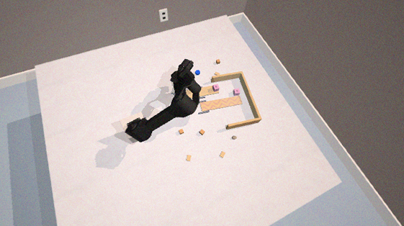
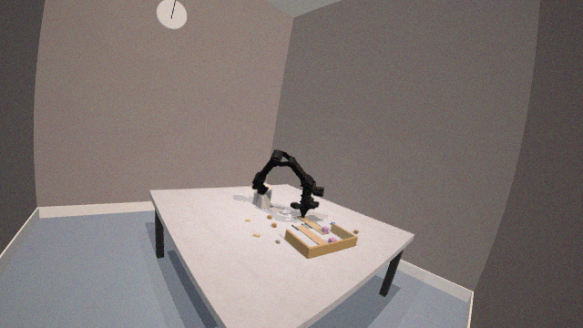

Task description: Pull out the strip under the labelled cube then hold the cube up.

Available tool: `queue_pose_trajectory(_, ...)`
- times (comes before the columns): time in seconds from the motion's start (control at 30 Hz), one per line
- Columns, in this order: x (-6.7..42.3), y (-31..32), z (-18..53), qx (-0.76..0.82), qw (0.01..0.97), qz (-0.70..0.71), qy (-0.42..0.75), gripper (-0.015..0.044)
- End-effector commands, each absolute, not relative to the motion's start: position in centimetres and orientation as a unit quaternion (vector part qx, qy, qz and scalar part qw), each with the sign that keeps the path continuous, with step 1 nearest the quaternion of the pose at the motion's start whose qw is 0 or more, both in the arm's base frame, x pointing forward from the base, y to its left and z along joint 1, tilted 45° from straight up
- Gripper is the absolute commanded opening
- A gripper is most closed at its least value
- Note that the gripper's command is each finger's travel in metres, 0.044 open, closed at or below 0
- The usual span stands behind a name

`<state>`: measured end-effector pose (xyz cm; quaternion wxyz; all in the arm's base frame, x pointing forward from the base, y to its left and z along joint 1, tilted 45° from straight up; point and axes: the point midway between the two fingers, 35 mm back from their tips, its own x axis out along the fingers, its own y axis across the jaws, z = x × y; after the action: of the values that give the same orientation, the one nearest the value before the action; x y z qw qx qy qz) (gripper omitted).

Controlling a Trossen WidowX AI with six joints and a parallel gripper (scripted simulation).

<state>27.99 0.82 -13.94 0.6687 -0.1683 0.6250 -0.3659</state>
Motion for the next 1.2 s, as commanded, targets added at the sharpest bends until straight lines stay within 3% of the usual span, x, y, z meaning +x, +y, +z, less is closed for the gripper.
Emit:
queue_pose_trajectory(0.0,26.7,0.7,-14.3,-0.168,0.661,-0.367,0.633,0.0)
queue_pose_trajectory(1.17,21.6,2.0,-15.1,-0.167,0.66,-0.367,0.634,0.0)
